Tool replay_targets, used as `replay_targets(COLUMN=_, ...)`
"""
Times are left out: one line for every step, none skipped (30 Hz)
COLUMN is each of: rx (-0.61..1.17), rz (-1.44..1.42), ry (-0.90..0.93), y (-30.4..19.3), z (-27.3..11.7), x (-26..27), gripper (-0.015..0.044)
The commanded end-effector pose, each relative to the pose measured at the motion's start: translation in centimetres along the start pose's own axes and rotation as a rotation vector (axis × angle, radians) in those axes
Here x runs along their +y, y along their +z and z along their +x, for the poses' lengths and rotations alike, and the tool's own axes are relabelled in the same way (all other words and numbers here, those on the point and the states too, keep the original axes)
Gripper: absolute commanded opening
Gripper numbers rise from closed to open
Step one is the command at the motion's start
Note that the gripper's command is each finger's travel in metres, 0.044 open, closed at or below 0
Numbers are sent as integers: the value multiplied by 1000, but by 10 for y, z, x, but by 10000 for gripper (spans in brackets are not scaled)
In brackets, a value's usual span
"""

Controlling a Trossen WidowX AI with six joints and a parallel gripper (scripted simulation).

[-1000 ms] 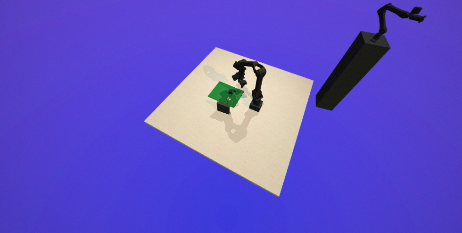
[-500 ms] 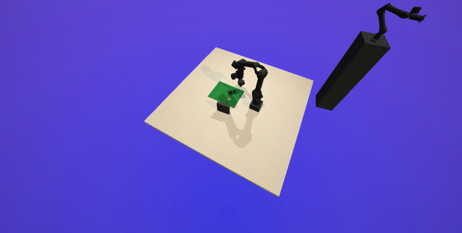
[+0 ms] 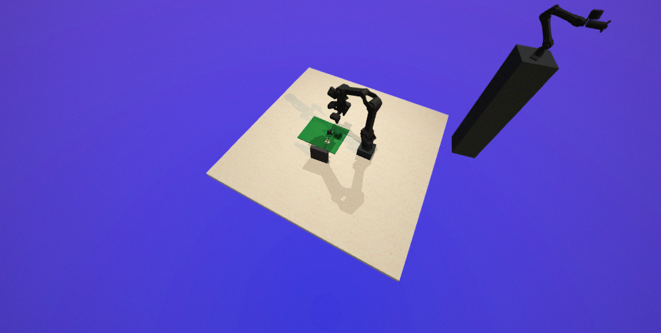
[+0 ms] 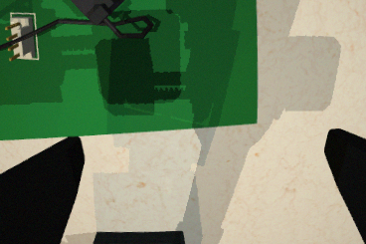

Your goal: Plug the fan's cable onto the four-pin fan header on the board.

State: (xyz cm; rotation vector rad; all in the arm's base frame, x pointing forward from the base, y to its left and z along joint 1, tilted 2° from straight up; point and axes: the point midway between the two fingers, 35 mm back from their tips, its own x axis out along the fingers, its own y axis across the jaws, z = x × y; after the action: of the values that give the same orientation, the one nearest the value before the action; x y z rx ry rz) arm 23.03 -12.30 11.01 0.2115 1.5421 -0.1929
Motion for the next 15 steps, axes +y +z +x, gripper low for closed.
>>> replay_targets(rx=-25, rz=744, ry=-13, y=22, z=-15, x=21, gripper=440)
replay_targets(rx=-26, rz=783, ry=-13, y=24, z=-17, x=23, gripper=440)
replay_targets(rx=-27, rz=827, ry=-12, y=25, z=-17, x=25, gripper=440)
replay_targets(rx=-28, rz=872, ry=-12, y=25, z=-18, x=26, gripper=440)
replay_targets(rx=-29, rz=917, ry=-12, y=26, z=-19, x=27, gripper=440)
replay_targets(rx=-30, rz=963, ry=-11, y=27, z=-19, x=28, gripper=440)
replay_targets(rx=-31, rz=1007, ry=-11, y=28, z=-20, x=30, gripper=440)
replay_targets(rx=-32, rz=1052, ry=-10, y=29, z=-20, x=31, gripper=440)
replay_targets(rx=-33, rz=1096, ry=-10, y=30, z=-21, x=32, gripper=440)
replay_targets(rx=-34, rz=1141, ry=-9, y=30, z=-22, x=34, gripper=440)
replay_targets(rx=-35, rz=1185, ry=-9, y=31, z=-22, x=35, gripper=440)
replay_targets(rx=-37, rz=1225, ry=-8, y=33, z=-24, x=37, gripper=440)
replay_targets(rx=-38, rz=1269, ry=-7, y=33, z=-24, x=39, gripper=440)
replay_targets(rx=-39, rz=1314, ry=-6, y=34, z=-25, x=40, gripper=440)
replay_targets(rx=-40, rz=1359, ry=-6, y=35, z=-25, x=41, gripper=440)
